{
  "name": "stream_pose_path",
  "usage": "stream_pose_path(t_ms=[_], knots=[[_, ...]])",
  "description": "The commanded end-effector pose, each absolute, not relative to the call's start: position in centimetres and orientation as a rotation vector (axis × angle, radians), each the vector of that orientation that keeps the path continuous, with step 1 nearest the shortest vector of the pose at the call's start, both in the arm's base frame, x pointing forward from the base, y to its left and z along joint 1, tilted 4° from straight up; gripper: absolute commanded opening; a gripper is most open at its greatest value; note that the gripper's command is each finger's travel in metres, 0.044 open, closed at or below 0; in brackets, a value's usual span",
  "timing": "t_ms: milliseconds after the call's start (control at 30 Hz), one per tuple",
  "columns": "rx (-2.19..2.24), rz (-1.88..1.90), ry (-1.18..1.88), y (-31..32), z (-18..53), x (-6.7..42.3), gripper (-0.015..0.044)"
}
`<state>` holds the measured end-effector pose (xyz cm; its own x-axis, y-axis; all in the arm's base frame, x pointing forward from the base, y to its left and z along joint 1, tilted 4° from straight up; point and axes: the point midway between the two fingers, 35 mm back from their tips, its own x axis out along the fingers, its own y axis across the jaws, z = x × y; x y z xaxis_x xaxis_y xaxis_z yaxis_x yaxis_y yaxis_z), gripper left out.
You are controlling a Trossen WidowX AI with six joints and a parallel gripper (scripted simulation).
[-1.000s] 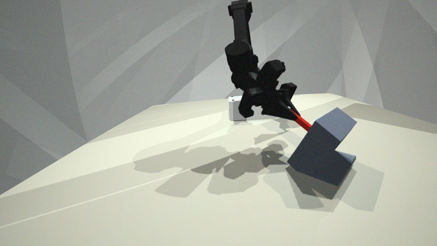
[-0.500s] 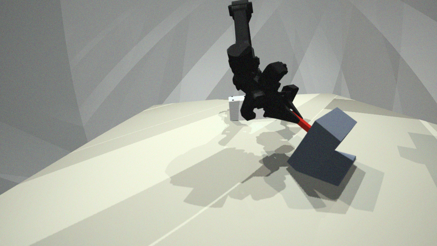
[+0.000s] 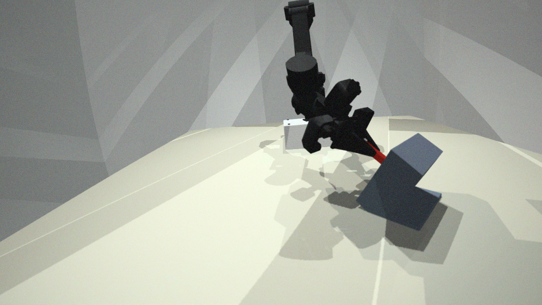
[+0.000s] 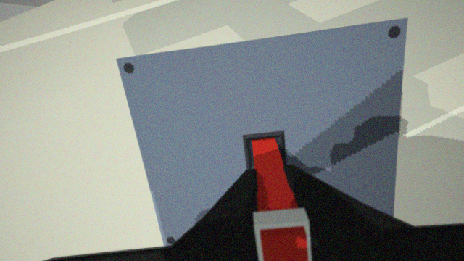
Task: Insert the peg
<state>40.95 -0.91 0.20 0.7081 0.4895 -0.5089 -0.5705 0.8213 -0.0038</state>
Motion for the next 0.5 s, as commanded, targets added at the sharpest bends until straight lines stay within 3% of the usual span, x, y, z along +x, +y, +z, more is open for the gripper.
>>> stream_pose_path(t_ms=[0,467], knots=[[-0.162,0.588,0.521,-0.83,-0.09,41.13,0.0000],[-0.162,0.588,0.520,-0.40,-0.54,41.76,0.0000]])
